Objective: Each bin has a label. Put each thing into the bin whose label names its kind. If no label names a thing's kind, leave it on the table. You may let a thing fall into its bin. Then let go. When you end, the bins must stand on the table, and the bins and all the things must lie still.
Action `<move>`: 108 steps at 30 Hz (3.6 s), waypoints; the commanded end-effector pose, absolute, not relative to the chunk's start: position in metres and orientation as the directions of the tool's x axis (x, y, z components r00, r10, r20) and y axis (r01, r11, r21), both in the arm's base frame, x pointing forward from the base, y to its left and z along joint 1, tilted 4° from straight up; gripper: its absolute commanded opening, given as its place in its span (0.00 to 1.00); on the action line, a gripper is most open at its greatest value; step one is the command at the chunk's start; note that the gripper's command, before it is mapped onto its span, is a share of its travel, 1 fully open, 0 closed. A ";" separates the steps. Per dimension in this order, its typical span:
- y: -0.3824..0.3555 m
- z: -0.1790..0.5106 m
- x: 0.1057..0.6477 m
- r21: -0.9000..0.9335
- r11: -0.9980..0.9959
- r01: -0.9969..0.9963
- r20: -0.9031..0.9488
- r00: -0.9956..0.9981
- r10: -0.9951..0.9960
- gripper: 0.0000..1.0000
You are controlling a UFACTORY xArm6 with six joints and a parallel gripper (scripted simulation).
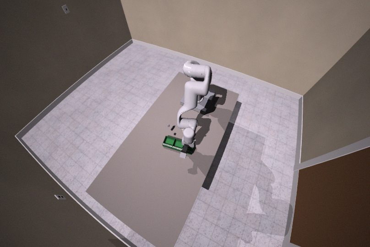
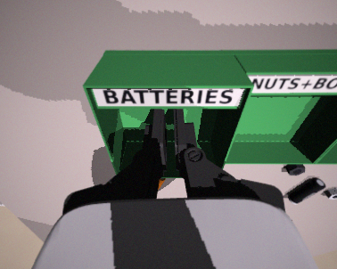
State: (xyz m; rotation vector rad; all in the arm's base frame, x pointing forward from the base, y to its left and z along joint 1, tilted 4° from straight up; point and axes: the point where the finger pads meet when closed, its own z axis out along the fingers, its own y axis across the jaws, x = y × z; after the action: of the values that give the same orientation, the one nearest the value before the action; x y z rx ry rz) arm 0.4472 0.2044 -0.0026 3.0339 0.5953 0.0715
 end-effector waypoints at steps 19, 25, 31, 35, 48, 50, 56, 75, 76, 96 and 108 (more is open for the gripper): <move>0.206 0.019 0.447 0.057 -0.925 0.376 0.040 0.925 0.379 0.07; 0.206 0.027 0.447 0.057 -0.925 0.376 0.040 0.925 0.379 0.07; 0.207 0.043 0.446 0.057 -0.925 0.376 0.040 0.925 0.379 0.07; 0.207 0.058 0.445 0.057 -0.925 0.376 0.040 0.925 0.379 0.07; 0.209 0.108 0.442 0.057 -0.925 0.376 0.040 0.925 0.379 0.07; 0.210 0.125 0.441 0.057 -0.925 0.376 0.040 0.925 0.379 0.07; 0.212 0.175 0.439 0.057 -0.925 0.376 0.041 0.925 0.379 0.07; 0.165 0.149 0.431 0.067 -0.806 0.589 0.024 0.806 0.591 0.30; 0.159 0.144 0.430 0.068 -0.790 0.610 0.021 0.790 0.612 0.30; 0.051 0.065 0.415 0.068 -0.737 0.672 0.017 0.738 0.674 0.30; 0.037 0.059 0.414 0.068 -0.737 0.672 0.017 0.738 0.674 0.30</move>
State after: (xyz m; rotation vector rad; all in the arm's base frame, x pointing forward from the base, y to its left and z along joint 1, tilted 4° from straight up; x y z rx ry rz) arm 0.4123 0.0356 0.0579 2.8755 1.1141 0.0575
